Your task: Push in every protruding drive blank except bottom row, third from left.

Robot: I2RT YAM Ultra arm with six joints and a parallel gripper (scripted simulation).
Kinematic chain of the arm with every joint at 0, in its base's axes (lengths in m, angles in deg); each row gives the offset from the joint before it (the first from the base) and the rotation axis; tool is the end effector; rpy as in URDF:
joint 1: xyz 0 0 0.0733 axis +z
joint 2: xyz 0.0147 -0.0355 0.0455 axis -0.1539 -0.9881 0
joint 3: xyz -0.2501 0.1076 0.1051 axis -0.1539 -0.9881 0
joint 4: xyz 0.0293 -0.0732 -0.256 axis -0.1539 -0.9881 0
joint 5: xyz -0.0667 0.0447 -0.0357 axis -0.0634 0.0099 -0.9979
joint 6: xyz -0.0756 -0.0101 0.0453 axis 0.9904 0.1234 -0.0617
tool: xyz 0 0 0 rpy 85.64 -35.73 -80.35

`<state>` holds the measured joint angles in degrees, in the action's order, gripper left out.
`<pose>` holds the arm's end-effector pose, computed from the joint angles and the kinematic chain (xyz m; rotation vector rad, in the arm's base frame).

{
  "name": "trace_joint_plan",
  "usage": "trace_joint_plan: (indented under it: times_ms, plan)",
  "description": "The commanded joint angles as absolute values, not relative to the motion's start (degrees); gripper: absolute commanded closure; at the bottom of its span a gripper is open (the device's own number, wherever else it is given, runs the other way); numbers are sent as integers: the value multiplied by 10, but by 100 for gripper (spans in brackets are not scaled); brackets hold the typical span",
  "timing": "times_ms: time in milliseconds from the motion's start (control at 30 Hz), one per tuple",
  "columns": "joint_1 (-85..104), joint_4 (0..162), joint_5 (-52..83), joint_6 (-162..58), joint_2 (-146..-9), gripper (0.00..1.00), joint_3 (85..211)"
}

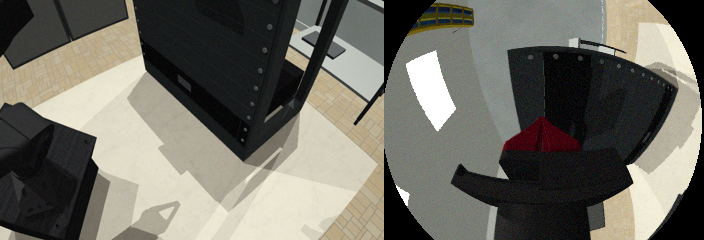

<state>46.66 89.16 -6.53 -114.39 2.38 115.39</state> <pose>0.0902 0.0333 0.4241 0.6194 1.1422 1.2759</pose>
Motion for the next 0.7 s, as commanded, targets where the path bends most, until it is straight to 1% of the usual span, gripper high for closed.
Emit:
trace_joint_plan:
  times_ms: [0,500,600,667]
  plan:
    - [492,878,-107,-1118,44,100,1142]
    - [659,905,-251,-1035,86,100,1122]
    - [673,909,-260,-1026,83,100,1119]
    - [709,924,-292,-1004,85,100,1114]
